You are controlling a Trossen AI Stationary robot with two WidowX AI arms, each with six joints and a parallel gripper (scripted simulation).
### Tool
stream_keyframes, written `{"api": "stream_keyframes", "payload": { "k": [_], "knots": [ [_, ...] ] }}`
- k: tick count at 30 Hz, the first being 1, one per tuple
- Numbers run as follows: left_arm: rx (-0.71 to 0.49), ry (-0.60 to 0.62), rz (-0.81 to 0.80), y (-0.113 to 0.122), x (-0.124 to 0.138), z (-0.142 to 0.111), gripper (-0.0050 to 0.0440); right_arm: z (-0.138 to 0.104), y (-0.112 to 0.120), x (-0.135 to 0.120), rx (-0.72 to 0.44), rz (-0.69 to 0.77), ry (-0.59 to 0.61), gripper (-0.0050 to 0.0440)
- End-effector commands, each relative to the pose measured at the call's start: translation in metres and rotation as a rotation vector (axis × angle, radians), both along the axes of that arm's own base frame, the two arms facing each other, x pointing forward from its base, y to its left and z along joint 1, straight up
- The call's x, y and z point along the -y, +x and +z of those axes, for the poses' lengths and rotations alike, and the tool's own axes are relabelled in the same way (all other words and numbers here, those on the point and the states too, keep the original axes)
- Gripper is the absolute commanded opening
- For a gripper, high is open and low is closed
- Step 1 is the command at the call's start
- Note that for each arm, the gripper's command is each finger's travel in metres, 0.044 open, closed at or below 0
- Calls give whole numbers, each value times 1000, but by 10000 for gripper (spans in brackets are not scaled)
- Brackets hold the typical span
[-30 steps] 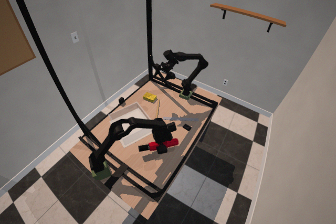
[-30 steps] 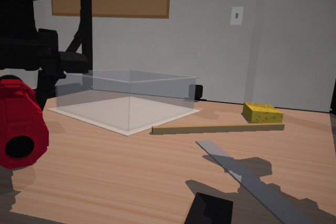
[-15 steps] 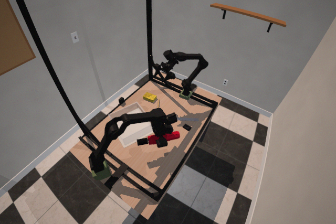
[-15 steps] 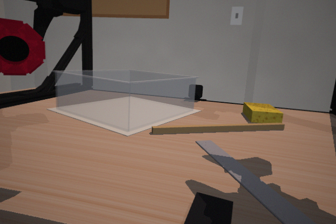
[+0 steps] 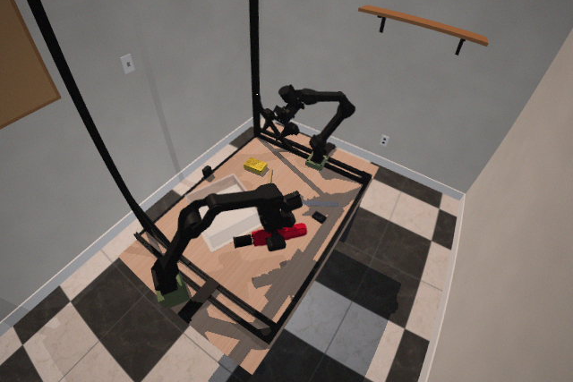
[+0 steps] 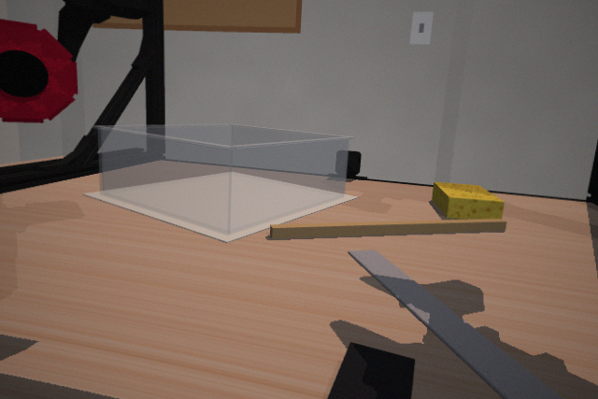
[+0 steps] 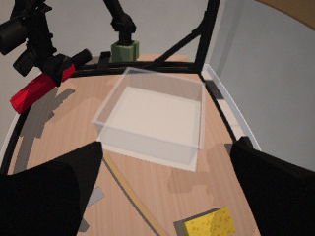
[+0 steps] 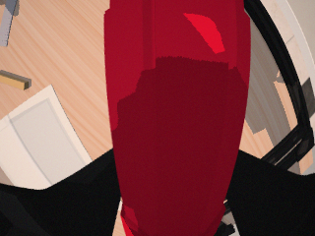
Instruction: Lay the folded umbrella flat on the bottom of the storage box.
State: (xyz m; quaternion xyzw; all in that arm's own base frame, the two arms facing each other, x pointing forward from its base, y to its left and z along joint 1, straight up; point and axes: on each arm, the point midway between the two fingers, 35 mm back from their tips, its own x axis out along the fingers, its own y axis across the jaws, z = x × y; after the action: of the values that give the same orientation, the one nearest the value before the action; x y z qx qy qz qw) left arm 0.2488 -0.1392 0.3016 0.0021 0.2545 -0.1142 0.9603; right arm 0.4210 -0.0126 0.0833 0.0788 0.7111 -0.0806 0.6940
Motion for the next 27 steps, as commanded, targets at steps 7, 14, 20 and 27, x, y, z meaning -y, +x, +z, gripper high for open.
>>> {"api": "stream_keyframes", "payload": {
  "k": [7,14,20,27],
  "knots": [
    [-1,-3,-1,0,0,0,400,9,3,0,24,4,0,0],
    [-1,-3,-1,0,0,0,400,9,3,0,24,4,0,0],
    [-1,-3,-1,0,0,0,400,9,3,0,24,-59,-1,0],
    [-1,-3,-1,0,0,0,400,9,3,0,22,-237,-2,0]
  ]
}}
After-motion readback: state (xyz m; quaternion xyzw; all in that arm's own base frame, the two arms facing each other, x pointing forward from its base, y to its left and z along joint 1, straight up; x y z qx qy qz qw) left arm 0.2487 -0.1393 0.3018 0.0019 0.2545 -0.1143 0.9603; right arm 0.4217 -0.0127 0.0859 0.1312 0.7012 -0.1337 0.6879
